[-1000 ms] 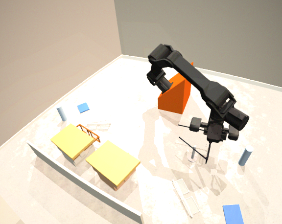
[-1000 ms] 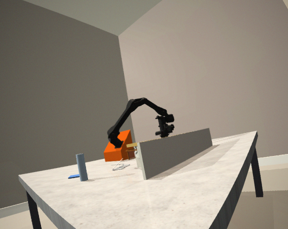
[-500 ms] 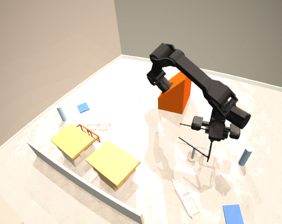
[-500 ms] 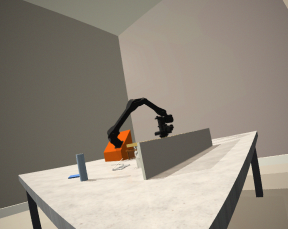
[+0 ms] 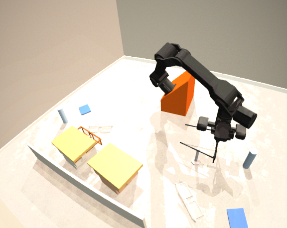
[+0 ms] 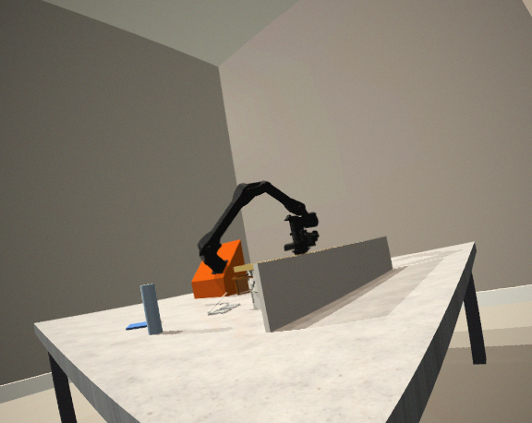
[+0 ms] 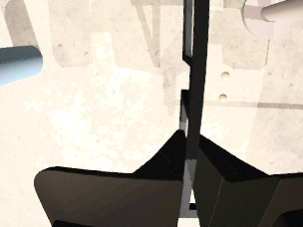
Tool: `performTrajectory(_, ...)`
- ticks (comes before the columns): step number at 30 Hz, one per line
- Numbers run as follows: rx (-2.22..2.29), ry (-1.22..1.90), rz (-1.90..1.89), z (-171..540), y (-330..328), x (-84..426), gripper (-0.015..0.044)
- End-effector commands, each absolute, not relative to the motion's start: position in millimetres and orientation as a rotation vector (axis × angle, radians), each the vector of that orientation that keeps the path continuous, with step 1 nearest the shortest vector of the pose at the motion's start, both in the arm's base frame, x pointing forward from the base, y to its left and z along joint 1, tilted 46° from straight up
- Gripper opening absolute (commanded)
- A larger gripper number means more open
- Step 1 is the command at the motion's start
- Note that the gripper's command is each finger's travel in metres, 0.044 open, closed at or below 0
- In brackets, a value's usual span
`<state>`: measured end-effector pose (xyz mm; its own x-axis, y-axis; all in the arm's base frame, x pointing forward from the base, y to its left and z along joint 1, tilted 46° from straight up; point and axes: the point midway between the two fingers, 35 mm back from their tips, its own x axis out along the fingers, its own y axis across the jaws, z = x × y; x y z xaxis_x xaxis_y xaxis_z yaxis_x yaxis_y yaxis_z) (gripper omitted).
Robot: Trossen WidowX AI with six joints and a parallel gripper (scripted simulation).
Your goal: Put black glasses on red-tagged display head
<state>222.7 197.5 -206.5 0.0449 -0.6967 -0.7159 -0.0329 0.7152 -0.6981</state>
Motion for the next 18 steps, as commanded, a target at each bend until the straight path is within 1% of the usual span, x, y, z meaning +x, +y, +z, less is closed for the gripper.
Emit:
performTrajectory(1, -0.638, 1.457, -0.566, -208, 198, 217, 0.0000)
performTrajectory(18, -0.638, 1.458, -0.565, -210, 199, 204, 0.0000)
